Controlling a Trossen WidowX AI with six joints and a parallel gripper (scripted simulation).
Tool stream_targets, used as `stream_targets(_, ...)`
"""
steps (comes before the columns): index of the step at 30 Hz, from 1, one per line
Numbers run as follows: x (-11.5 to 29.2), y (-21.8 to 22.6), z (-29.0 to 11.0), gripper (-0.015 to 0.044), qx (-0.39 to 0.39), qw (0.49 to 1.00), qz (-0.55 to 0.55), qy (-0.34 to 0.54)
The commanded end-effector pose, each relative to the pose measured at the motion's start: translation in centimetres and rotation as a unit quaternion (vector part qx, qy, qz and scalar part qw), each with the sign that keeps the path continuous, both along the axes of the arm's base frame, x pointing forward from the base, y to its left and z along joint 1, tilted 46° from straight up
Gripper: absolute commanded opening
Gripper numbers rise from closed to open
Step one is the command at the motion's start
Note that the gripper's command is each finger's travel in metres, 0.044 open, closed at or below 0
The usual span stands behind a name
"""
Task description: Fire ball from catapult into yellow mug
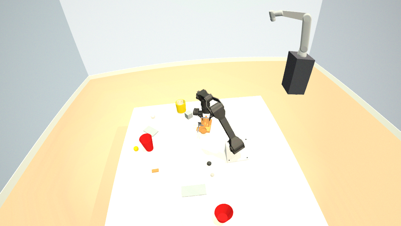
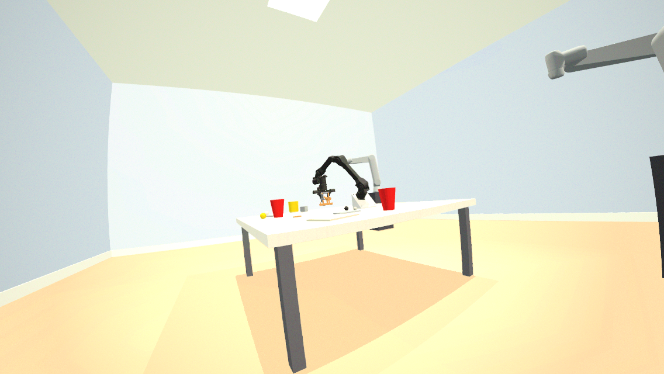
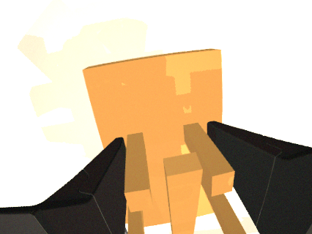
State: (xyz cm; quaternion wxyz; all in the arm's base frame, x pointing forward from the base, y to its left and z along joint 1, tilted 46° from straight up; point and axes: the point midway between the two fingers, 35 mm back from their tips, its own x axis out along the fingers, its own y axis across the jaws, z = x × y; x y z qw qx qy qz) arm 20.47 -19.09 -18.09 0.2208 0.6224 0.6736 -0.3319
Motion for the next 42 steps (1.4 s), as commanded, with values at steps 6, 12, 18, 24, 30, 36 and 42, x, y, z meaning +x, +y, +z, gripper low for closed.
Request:
stream_targets(6, 0.4, -0.4, 0.2, 0.0, 0.014, 0.989, 0.105, -0.106)
stream_targets(12, 0.8, -0.4, 0.1, 0.0, 0.027, 0.969, 0.175, -0.174)
stream_targets(18, 1.6, -0.2, 0.1, 0.0, 0.039, 0.939, 0.244, -0.241)
stream_targets(24, 2.7, 0.2, 0.2, 0.0, 0.049, 0.91, 0.293, -0.29)
stream_targets(30, 2.9, 0.3, 0.3, 0.0, 0.049, 0.91, 0.293, -0.29)
stream_targets(36, 2.9, 0.8, -0.2, 0.0, 0.049, 0.91, 0.293, -0.29)
stream_targets(42, 2.8, 1.5, -1.0, 0.0, 0.049, 0.91, 0.293, -0.29)
